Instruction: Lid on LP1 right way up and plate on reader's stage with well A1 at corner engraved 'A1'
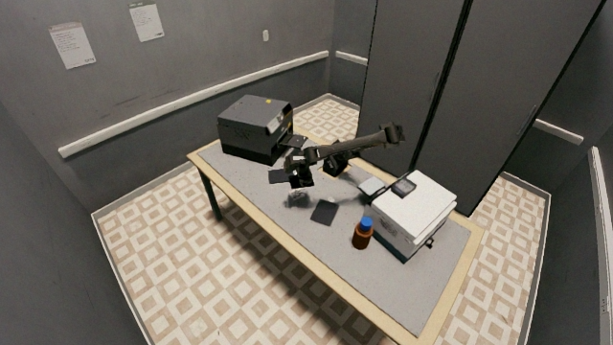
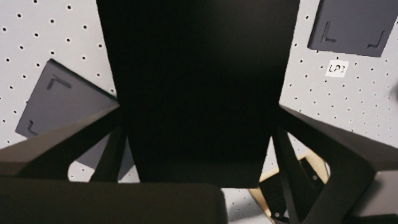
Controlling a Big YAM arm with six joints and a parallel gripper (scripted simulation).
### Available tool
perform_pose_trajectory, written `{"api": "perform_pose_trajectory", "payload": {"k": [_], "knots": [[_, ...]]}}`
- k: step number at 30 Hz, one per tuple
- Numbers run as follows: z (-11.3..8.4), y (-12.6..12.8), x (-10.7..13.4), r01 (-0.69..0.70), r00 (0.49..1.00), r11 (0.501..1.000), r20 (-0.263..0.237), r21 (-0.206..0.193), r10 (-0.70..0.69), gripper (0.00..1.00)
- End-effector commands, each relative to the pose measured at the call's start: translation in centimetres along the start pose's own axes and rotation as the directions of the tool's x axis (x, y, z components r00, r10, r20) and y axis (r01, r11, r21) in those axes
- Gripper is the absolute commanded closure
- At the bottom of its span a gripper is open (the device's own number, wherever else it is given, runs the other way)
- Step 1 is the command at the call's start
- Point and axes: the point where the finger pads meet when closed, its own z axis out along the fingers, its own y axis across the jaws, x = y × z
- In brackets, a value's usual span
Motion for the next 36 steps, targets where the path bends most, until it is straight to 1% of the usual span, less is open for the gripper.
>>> {"api": "perform_pose_trajectory", "payload": {"k": [1, 6, 14, 16, 17, 21, 23, 25, 27, 30, 31, 33, 34, 36], "knots": [[-1.3, 0.2, -1.6, 0.031, 0.999, 0.999, 0.034, -0.022, -0.03, 0.15], [-1.6, -0.6, -2.2, 0.01, 0.999, 1.0, 0.034, -0.023, -0.009, 0.15], [-1.2, -2.6, -4.3, 0.03, 0.998, 0.999, 0.053, -0.022, -0.028, 0.15], [-1.2, -3.1, -4.5, 0.003, 0.999, 0.999, 0.032, -0.041, -0.002, 0.15], [-1.2, -3.4, -4.6, -0.005, 1.0, 0.999, 0.026, -0.044, 0.006, 0.15], [-1.3, -3.8, -4.6, -0.005, 1.0, 0.999, 0.027, -0.041, 0.006, 0.15], [-1.0, -4.0, -4.3, -0.005, 1.0, 1.0, 0.021, -0.029, 0.006, 0.15], [-0.7, -4.3, -4.8, 0.008, 1.0, 0.999, 0.027, -0.032, -0.007, 0.15], [-0.4, -5.3, -5.4, 0.006, 1.0, 1.0, 0.03, -0.028, -0.005, 0.15], [-0.3, -6.3, -6.1, 0.003, 0.999, 0.999, 0.037, -0.036, -0.002, 0.15], [-0.4, -6.7, -6.3, 0.003, 0.999, 1.0, 0.039, -0.031, -0.002, 0.15], [-0.3, -7.1, -6.4, -0.023, 1.0, 0.998, 0.018, -0.058, 0.024, 0.15], [-0.3, -7.4, -6.4, -0.031, 0.999, 0.998, 0.011, -0.063, 0.031, 0.15], [-0.4, -7.6, -6.5, -0.025, 1.0, 0.998, 0.012, -0.058, 0.026, 0.15]]}}
